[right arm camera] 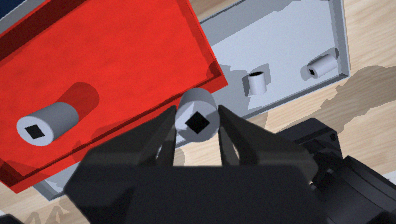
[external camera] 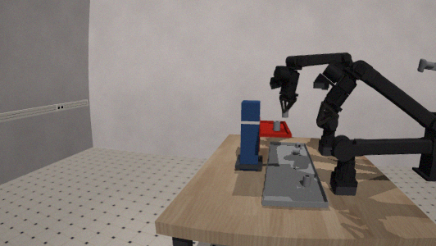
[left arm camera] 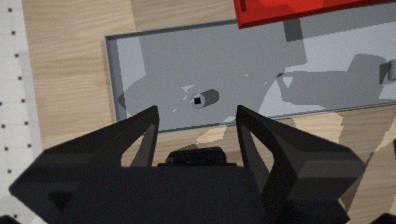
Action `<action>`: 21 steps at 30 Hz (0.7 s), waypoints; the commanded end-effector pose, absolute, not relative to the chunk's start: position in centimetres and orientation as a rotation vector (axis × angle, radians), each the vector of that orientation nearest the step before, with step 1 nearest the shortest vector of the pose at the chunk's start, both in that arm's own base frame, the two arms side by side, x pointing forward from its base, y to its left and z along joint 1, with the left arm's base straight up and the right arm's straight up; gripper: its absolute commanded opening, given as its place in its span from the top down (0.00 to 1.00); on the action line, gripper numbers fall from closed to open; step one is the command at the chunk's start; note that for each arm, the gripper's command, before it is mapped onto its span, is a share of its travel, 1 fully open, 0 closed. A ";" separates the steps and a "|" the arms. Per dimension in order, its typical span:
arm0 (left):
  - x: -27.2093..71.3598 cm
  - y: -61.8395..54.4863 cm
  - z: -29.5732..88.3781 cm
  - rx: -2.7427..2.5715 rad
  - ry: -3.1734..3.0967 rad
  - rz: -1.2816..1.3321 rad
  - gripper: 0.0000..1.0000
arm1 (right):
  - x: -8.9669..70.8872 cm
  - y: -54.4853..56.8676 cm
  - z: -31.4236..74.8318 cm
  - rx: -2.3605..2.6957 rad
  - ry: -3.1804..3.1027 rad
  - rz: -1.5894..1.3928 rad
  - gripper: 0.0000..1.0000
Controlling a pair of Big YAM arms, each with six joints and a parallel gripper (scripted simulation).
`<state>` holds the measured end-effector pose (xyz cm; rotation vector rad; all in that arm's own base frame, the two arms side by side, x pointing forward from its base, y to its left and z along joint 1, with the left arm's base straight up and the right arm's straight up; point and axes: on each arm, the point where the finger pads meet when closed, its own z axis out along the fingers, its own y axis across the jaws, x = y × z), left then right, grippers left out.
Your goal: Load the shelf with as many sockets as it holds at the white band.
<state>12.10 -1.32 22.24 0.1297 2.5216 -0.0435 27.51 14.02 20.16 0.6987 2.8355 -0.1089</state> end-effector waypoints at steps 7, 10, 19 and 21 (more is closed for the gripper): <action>11.0 -1.1 22.0 0.129 2.503 -0.040 0.35 | 32.7 21.6 23.0 0.727 2.801 -0.056 0.74; 10.9 -1.1 22.5 0.128 2.489 -0.038 0.35 | 32.8 22.5 22.8 0.726 2.806 -0.062 0.74; 11.0 -1.1 22.5 0.128 2.492 -0.040 0.35 | 32.9 24.1 22.8 0.692 2.813 -0.067 0.74; 11.3 -1.2 22.6 0.127 2.488 -0.046 0.35 | 32.9 24.1 22.8 0.692 2.813 -0.067 0.74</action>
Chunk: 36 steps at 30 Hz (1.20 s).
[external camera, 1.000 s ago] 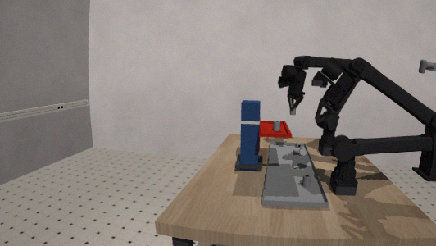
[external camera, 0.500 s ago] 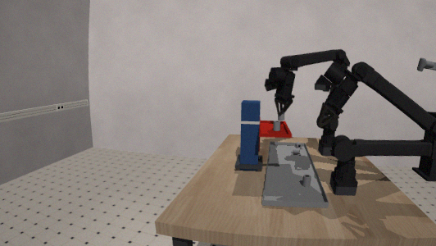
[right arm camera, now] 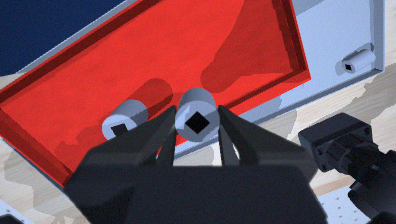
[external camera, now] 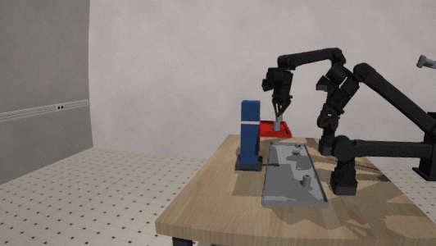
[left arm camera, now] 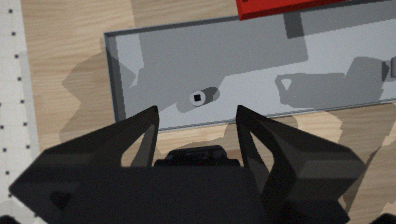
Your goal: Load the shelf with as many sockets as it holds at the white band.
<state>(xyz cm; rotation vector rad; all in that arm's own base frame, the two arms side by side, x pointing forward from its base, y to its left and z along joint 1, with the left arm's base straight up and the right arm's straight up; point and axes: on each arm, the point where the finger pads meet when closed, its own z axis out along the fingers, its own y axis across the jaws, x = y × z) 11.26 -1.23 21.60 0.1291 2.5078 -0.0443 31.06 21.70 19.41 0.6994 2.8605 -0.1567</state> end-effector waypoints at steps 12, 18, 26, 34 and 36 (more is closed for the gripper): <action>11.2 -1.2 21.6 0.135 2.491 -0.045 0.35 | 33.9 24.7 24.3 0.702 2.812 -0.068 0.74; 11.8 -1.2 21.2 0.128 2.496 -0.045 0.35 | 33.3 24.1 23.2 0.703 2.810 -0.064 0.74; 12.3 -1.3 20.3 0.128 2.503 -0.045 0.35 | 31.7 22.2 17.6 0.715 2.811 -0.073 0.74; 13.0 -1.4 19.4 0.128 2.511 -0.045 0.35 | 34.6 24.3 18.6 0.724 2.809 -0.074 0.74; 13.0 -1.4 19.4 0.128 2.511 -0.045 0.35 | 34.6 24.3 18.6 0.724 2.809 -0.074 0.74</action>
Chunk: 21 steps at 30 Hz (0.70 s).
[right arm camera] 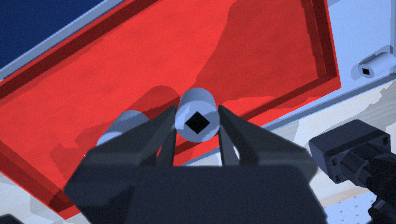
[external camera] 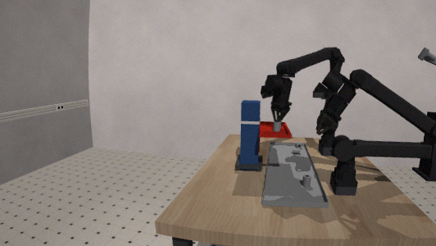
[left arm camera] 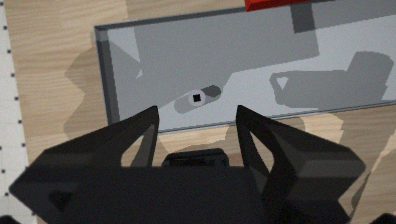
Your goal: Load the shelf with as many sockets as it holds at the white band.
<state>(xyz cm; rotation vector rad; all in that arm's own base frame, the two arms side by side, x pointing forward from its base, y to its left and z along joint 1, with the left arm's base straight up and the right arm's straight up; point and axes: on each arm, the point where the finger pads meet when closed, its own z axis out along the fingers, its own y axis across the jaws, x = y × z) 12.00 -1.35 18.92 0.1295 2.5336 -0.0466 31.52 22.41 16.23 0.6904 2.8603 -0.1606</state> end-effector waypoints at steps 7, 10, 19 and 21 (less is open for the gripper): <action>13.6 -1.4 18.4 0.128 2.514 -0.045 0.35 | 33.6 23.9 18.9 0.712 2.810 -0.066 0.52; 13.8 -1.5 18.1 0.128 2.512 -0.045 0.35 | 33.2 23.8 20.2 0.721 2.794 -0.034 0.52; 14.4 -1.5 17.8 0.128 2.503 -0.045 0.35 | 33.1 24.4 22.8 0.711 2.766 0.029 0.52; 14.5 -1.5 17.5 0.128 2.506 -0.045 0.35 | 32.9 24.3 23.2 0.709 2.762 0.036 0.52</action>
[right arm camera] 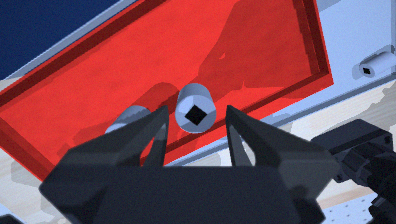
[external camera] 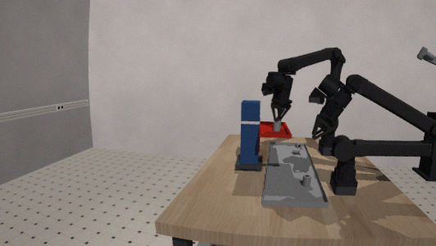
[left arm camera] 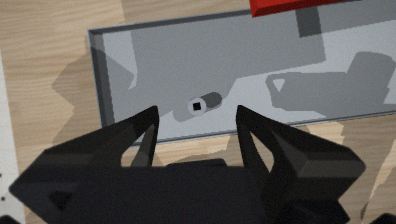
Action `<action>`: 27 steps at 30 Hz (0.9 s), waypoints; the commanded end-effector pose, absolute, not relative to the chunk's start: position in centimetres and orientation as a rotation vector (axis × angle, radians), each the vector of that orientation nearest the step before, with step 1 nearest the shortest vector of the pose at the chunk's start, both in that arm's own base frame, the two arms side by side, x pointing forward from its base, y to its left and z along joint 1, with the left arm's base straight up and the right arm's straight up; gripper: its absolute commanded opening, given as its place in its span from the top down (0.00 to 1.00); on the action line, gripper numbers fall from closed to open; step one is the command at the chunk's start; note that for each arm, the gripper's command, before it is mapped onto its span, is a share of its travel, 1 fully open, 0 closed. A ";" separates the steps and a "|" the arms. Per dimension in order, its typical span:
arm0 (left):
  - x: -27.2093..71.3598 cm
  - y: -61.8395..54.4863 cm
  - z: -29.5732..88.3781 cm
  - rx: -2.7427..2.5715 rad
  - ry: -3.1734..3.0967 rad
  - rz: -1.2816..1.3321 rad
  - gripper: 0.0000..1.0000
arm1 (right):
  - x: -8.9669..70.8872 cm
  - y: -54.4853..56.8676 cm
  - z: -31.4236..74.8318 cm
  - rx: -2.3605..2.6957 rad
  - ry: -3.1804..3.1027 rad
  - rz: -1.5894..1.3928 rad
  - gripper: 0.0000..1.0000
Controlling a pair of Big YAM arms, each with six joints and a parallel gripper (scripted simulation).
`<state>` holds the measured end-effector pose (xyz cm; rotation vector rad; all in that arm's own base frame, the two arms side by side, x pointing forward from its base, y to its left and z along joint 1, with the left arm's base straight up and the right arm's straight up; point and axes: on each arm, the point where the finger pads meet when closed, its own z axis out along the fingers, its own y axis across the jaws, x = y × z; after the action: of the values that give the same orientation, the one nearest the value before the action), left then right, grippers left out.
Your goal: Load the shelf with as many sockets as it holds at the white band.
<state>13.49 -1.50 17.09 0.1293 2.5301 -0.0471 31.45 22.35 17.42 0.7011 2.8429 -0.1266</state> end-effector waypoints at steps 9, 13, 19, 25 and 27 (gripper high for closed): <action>14.9 -1.6 17.1 0.128 2.503 -0.045 0.35 | 32.3 24.7 25.2 0.709 2.767 0.026 0.35; 14.9 -1.6 17.4 0.127 2.494 -0.046 0.35 | 31.8 24.7 26.9 0.710 2.762 0.036 0.35; 14.8 -1.6 17.0 0.127 2.490 -0.046 0.35 | 30.6 24.5 27.7 0.701 2.780 -0.010 0.35; 14.7 -1.6 17.1 0.126 2.477 -0.045 0.35 | 28.8 25.0 28.7 0.581 2.672 0.025 0.35; 14.7 -1.6 16.9 0.127 2.478 -0.045 0.35 | 27.7 24.7 28.1 0.530 2.639 -0.002 0.35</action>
<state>14.17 -1.57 15.96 0.1294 2.5315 -0.0470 29.73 23.37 24.51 0.6277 2.7600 -0.1258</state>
